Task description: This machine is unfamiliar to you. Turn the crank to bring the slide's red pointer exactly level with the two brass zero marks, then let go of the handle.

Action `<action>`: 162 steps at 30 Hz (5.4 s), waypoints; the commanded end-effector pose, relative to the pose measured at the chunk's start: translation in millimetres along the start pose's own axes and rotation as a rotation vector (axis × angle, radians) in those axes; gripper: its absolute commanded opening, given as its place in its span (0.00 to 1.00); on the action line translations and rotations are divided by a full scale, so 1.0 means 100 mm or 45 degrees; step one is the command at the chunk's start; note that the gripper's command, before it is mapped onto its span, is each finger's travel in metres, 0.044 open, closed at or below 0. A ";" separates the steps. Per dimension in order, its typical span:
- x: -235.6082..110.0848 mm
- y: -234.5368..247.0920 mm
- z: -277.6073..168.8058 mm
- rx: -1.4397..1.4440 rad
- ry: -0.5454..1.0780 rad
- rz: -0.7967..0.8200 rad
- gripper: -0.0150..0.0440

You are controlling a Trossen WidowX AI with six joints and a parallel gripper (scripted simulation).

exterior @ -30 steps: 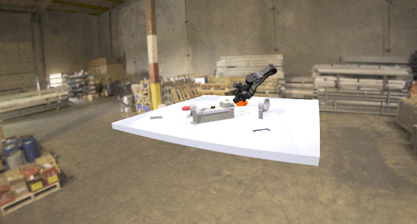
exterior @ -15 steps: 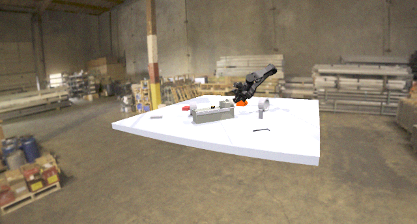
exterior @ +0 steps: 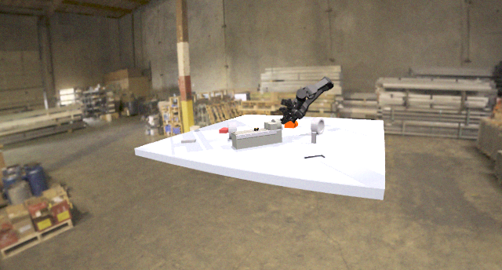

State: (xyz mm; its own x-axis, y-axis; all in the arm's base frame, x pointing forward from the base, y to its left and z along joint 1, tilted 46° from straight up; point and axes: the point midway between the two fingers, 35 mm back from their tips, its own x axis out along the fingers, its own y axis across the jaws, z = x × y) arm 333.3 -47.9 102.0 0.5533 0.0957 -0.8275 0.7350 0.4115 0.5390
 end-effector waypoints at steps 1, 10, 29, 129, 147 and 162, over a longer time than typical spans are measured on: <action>-0.04 0.07 0.04 -0.002 -0.017 0.024 0.25; -0.05 0.09 0.04 -0.002 -0.017 0.024 0.25; -0.05 0.11 0.04 -0.002 -0.017 0.024 0.25; 0.03 0.38 -0.03 -0.002 -0.017 0.026 0.25; 0.15 0.48 -0.15 -0.001 -0.016 0.028 0.25; 0.28 0.46 -0.27 -0.001 -0.016 0.028 0.25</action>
State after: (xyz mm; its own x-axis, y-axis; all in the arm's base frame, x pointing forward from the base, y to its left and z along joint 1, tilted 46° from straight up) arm 371.0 -7.6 105.2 0.5773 0.0843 -0.8122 0.7247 0.4053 0.5572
